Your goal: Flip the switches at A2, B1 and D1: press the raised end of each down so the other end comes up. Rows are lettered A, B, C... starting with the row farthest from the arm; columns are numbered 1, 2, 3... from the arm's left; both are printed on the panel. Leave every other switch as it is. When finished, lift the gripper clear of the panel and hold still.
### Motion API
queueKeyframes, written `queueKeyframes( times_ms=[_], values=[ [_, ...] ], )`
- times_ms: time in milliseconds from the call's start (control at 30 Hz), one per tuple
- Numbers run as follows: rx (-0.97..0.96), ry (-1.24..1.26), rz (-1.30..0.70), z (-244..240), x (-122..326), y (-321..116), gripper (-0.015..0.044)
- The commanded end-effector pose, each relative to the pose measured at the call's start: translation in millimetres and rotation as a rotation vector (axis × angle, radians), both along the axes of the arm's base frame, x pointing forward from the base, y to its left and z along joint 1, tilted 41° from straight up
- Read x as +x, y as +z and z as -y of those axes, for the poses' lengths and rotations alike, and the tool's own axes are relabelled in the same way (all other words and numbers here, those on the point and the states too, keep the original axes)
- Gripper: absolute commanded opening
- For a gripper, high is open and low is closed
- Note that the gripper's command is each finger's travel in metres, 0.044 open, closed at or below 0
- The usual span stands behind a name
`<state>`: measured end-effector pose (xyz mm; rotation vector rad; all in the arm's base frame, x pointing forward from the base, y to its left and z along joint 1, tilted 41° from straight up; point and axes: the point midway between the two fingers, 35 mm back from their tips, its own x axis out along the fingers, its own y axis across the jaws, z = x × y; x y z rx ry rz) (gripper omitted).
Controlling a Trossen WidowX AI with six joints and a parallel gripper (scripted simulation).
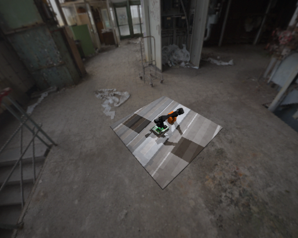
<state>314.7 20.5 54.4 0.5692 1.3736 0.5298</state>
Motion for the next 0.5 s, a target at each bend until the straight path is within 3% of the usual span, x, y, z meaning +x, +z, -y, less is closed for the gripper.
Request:
queueKeyframes(
  times_ms=[0, 467],
  values=[
    [0.001, -0.003, -0.002, -5, 1, -6, 0.0],
    [0.001, -0.003, -0.002, -16, 4, -19, 0.0]
  ],
)
